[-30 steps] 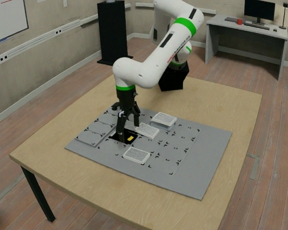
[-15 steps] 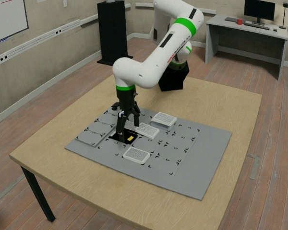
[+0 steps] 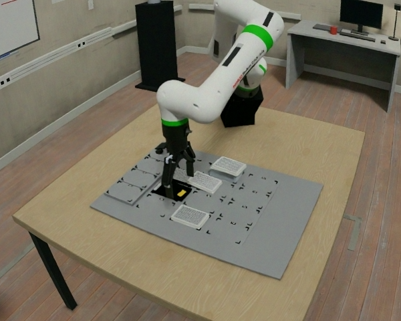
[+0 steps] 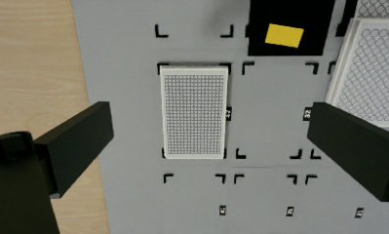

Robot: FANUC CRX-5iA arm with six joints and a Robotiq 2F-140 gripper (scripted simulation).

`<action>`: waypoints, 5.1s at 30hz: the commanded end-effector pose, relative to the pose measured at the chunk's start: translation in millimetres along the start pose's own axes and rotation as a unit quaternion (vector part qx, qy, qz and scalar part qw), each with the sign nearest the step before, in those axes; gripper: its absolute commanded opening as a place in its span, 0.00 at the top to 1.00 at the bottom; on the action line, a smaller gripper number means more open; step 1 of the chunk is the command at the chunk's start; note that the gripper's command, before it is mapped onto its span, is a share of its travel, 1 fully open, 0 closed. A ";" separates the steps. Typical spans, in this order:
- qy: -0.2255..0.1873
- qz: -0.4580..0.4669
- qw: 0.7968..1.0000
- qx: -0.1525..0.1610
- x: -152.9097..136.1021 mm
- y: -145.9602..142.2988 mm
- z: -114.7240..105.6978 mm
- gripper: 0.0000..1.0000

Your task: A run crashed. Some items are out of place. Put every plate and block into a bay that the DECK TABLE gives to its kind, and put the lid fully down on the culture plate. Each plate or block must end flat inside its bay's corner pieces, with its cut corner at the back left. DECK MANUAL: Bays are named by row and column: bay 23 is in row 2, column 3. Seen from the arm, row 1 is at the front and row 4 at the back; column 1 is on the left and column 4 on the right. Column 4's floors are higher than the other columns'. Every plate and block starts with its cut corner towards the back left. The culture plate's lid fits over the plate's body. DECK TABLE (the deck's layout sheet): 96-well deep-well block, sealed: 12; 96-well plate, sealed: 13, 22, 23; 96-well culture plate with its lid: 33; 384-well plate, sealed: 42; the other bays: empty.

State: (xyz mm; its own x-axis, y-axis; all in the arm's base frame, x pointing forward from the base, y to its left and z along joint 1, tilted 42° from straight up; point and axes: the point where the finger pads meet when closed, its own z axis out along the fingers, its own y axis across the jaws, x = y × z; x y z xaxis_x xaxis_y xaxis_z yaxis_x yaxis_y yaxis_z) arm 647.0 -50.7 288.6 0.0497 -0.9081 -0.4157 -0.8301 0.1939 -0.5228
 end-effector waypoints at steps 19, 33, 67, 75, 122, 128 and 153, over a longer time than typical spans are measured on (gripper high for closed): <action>0.000 0.000 1.000 0.001 44.1 41.0 19.7 0.30; 0.000 0.000 1.000 0.001 77.2 72.2 35.2 0.30; 0.000 0.000 1.000 0.001 99.9 93.7 67.0 0.30; 0.000 0.000 1.000 0.001 99.9 93.7 77.7 0.30; 0.000 0.000 1.000 0.001 99.9 93.5 103.4 0.30; 0.000 0.000 1.000 0.001 99.9 93.5 103.4 0.30; 0.000 0.000 1.000 0.001 99.9 93.5 103.4 0.38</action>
State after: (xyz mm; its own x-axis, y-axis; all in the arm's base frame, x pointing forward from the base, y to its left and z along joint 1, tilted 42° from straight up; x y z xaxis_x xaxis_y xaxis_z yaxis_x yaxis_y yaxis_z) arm 631.6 -84.2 120.5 0.0488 -0.9078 -0.4165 -0.8301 0.1951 -0.5224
